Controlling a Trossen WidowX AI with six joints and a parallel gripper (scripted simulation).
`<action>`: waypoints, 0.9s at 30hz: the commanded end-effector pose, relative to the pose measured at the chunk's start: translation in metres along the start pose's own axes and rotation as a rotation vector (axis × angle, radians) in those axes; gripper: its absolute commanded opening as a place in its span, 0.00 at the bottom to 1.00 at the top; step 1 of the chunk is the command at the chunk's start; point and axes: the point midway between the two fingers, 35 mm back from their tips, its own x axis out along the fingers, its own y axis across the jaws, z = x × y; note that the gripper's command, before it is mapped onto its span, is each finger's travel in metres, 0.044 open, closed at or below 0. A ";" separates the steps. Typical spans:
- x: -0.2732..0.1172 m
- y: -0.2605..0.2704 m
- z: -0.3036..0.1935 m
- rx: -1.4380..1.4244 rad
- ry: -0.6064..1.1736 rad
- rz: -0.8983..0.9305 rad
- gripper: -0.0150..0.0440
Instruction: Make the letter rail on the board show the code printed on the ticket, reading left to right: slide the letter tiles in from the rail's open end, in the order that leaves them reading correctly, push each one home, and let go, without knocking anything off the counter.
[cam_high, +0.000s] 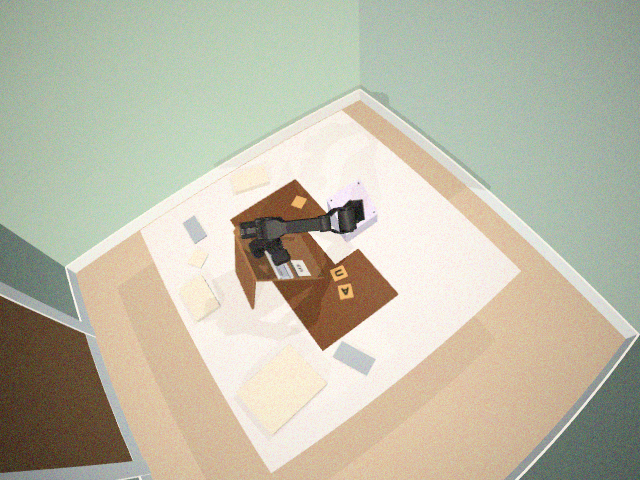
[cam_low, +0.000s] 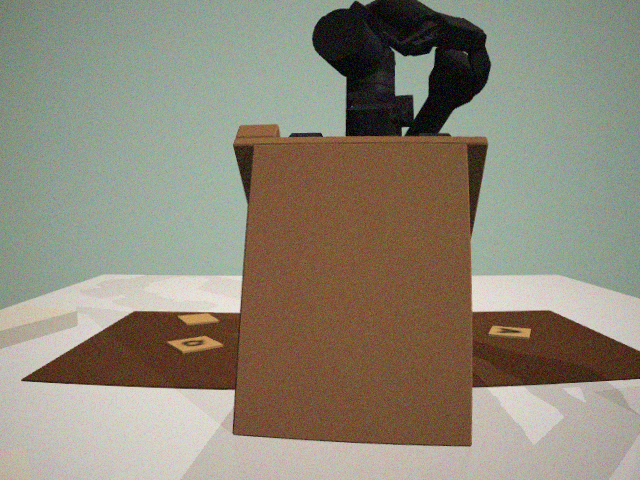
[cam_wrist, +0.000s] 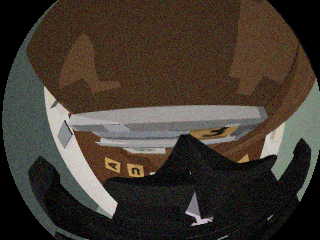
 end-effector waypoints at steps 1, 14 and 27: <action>0.004 0.000 0.002 0.005 0.003 0.005 0.25; 0.005 0.000 0.003 0.005 0.003 0.005 0.25; 0.004 -0.005 0.002 0.005 0.003 0.005 0.25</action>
